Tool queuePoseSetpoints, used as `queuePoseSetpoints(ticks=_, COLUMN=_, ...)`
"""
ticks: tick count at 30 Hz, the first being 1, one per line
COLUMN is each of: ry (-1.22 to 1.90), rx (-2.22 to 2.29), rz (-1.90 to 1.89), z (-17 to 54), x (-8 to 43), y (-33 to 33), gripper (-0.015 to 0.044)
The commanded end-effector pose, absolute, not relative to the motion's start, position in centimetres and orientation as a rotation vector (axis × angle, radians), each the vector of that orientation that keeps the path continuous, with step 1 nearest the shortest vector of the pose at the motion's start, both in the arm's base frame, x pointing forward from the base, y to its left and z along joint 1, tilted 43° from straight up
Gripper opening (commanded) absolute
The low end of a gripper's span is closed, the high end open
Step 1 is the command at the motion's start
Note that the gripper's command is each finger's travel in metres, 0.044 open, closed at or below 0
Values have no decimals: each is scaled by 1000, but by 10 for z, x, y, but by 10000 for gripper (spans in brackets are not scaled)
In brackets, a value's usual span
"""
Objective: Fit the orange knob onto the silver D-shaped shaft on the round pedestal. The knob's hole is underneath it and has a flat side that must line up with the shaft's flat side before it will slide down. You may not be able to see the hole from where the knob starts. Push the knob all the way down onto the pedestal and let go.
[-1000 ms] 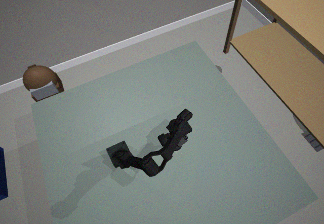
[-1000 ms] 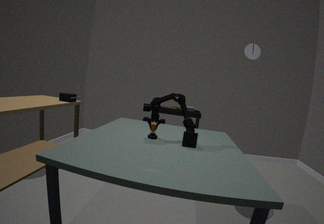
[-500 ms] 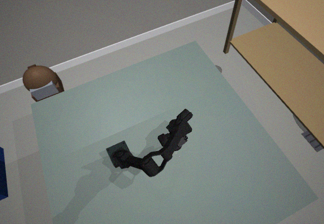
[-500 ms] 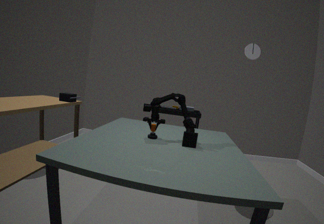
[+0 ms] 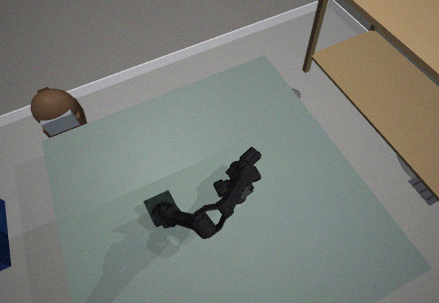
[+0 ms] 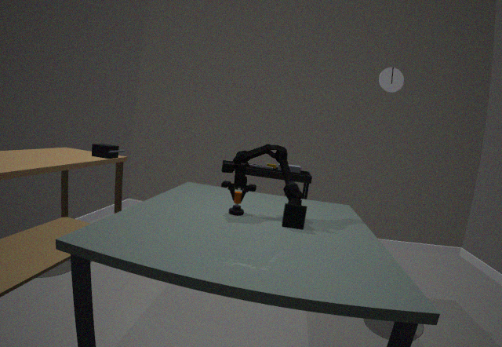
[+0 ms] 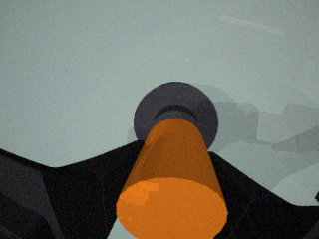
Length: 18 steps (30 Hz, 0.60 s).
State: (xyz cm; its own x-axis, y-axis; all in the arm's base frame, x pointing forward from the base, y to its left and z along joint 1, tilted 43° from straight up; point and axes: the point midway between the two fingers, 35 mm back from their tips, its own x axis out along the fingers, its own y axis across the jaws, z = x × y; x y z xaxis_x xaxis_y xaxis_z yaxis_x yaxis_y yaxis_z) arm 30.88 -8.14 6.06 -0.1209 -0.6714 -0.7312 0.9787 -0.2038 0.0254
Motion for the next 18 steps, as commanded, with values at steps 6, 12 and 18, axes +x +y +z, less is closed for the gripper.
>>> queuePoseSetpoints(ticks=6, ry=455, rx=841, rz=-1696, z=63, x=314, y=-80, gripper=0)
queuePoseSetpoints(ticks=12, ry=455, rx=841, rz=-1696, z=61, x=312, y=-81, gripper=0)
queuePoseSetpoints(ticks=18, ry=455, rx=841, rz=-1696, z=60, x=312, y=-82, gripper=0)
